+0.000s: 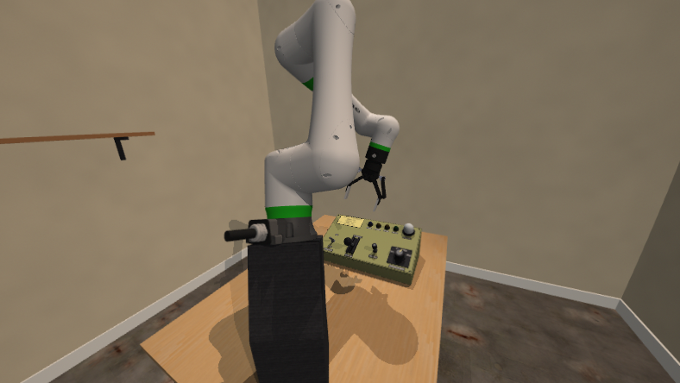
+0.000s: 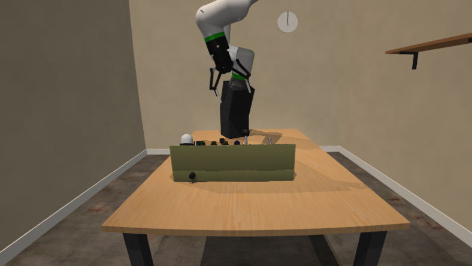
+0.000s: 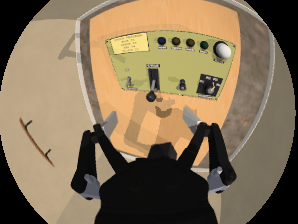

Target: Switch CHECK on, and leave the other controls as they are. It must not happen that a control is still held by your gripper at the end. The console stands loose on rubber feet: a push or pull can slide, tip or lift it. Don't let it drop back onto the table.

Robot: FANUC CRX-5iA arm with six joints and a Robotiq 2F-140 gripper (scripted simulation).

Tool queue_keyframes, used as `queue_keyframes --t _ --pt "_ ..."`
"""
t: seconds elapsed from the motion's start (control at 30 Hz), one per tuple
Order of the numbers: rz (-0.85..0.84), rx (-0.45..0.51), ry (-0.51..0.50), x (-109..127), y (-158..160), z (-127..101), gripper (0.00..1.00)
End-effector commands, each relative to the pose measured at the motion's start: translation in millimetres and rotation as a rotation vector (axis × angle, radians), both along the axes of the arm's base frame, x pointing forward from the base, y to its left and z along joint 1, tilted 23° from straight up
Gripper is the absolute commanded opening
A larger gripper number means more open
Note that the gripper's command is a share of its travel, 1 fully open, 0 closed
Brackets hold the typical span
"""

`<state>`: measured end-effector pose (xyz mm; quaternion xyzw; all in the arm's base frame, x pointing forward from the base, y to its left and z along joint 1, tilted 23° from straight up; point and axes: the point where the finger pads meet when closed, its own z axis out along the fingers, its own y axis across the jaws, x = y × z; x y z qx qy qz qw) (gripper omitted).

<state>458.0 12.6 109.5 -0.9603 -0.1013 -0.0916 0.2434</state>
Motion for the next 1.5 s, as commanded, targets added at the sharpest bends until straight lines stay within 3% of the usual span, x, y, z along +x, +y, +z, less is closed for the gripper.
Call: queue_keyframes --t 0.0,0.23,0.33,0.4,0.73,1.2,1.47 --pt "0.001 0.071 -0.069 -2.7 0.9 -15.9 1.0" --pt "-0.079 0.147 -0.243 -4.7 -7.1 -46.8 1.0" --pt "-0.079 0.147 -0.243 -4.7 -7.1 -46.8 1.0" --pt "-0.132 0.154 -0.321 -5.1 -15.4 -59.0 1.0" --pt "-0.294 0.099 -0.489 -11.0 -48.4 -88.9 1.0" --pt "-0.485 -0.052 -0.586 -35.0 -94.9 -124.2 1.0" --pt "-0.521 -0.088 -0.593 -42.4 -103.9 -131.7 1.0"
